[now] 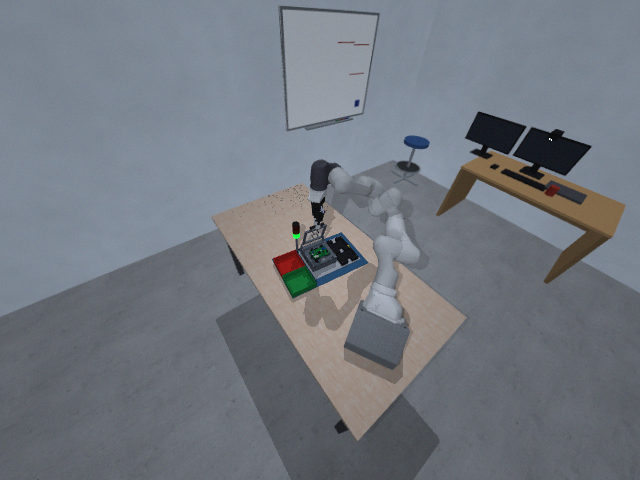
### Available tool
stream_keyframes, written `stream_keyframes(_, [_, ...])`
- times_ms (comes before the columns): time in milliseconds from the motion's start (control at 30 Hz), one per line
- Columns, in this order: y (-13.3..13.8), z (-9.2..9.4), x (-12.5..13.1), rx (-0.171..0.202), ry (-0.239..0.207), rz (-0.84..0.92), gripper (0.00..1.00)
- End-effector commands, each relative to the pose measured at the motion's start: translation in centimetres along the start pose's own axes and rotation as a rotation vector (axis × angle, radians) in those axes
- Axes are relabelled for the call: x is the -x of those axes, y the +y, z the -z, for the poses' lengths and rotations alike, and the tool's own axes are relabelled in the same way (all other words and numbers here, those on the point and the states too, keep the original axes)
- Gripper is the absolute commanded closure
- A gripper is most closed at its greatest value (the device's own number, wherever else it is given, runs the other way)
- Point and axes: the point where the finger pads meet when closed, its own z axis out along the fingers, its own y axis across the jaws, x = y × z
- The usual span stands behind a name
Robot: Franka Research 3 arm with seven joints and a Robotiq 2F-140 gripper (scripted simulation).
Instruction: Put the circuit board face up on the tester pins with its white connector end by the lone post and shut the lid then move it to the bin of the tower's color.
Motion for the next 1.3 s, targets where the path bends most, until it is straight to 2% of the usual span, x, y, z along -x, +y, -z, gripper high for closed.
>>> stream_keyframes(0, [0.0, 0.0, -0.1, 0.0, 0.004, -0.004, 1.0])
stream_keyframes(733, [0.2, 0.1, -0.1, 0.0, 0.004, -0.004, 1.0])
stream_keyframes(1033, [1.7, 0.5, -0.1, 0.0, 0.004, -0.004, 1.0])
stream_keyframes(1267, [4.1, 0.8, -0.1, 0.0, 0.004, -0.004, 1.0])
